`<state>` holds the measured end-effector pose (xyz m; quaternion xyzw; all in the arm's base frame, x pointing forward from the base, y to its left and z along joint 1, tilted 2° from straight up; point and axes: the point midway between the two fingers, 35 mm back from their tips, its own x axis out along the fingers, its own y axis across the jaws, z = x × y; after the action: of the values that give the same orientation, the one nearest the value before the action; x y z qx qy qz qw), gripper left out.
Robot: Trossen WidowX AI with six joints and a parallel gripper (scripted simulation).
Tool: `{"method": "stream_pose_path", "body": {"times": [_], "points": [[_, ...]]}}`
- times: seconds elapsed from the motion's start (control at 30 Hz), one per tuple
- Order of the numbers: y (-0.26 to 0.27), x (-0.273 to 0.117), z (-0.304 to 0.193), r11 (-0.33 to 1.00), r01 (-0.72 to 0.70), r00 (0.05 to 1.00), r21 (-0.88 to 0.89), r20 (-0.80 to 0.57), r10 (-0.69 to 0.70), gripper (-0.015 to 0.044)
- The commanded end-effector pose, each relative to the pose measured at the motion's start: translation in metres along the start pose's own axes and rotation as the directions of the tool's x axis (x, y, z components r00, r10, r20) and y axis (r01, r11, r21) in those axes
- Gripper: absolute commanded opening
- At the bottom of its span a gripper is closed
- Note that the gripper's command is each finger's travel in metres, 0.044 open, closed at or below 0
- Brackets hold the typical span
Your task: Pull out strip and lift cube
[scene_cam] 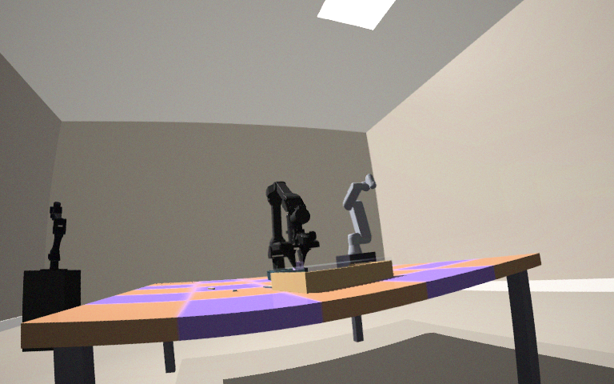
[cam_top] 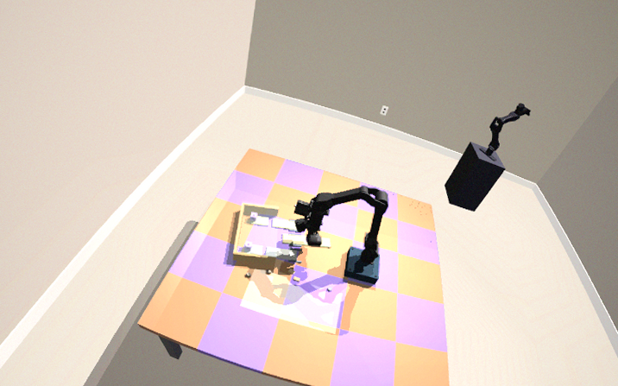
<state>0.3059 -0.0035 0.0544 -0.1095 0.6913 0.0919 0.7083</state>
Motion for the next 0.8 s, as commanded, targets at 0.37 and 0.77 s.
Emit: {"method": "stream_pose_path", "body": {"times": [0.37,0.77], "points": [[0.000,-0.035,-0.003,1.000,0.007,1.000,0.006,0.005,-0.007,0.0000],[0.000,-0.035,-0.003,1.000,0.007,1.000,0.006,0.005,-0.007,0.0000]]}}
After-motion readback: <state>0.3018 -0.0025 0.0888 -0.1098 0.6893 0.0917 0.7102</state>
